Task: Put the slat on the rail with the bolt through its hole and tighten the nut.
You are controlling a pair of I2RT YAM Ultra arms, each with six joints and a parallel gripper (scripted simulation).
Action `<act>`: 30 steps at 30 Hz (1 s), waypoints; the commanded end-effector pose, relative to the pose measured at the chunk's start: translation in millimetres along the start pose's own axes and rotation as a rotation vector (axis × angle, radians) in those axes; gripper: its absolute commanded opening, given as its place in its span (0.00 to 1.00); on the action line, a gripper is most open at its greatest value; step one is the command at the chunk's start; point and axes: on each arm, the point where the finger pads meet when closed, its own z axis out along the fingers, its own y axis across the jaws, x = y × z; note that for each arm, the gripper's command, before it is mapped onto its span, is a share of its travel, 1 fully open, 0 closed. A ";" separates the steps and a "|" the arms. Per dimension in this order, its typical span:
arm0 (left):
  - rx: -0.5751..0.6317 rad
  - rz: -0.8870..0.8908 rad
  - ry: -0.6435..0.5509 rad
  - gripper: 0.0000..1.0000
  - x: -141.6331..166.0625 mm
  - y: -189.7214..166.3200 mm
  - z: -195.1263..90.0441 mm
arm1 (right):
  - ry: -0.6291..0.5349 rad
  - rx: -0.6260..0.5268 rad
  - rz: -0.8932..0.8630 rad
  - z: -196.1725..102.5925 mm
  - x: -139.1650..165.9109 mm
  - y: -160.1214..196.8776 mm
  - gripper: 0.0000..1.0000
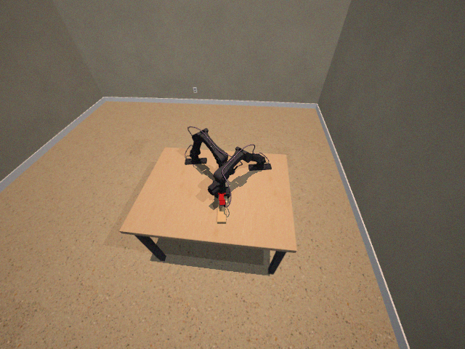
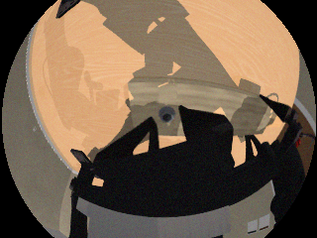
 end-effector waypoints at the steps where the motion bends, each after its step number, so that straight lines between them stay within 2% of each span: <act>1: 0.010 0.000 -0.011 0.72 -1.4 -1.2 -5.6 | -0.014 0.016 -0.007 -11.2 -2.4 -2.1 0.34; 2: 0.010 0.000 -0.011 0.72 -1.4 -1.2 -5.6 | -0.014 0.017 -0.007 -11.4 -2.4 -2.1 0.34; 3: 0.010 0.000 -0.011 0.72 -1.4 -1.2 -5.6 | -0.012 0.015 -0.005 -9.5 -2.0 -2.0 0.23; 11: 0.010 0.000 -0.011 0.72 -1.4 -1.2 -5.6 | -0.004 0.012 0.000 -4.0 -0.6 -1.8 0.11; 30: 0.010 0.000 -0.011 0.72 -1.4 -1.2 -5.6 | -0.004 0.012 0.000 -4.0 -0.6 -1.8 0.11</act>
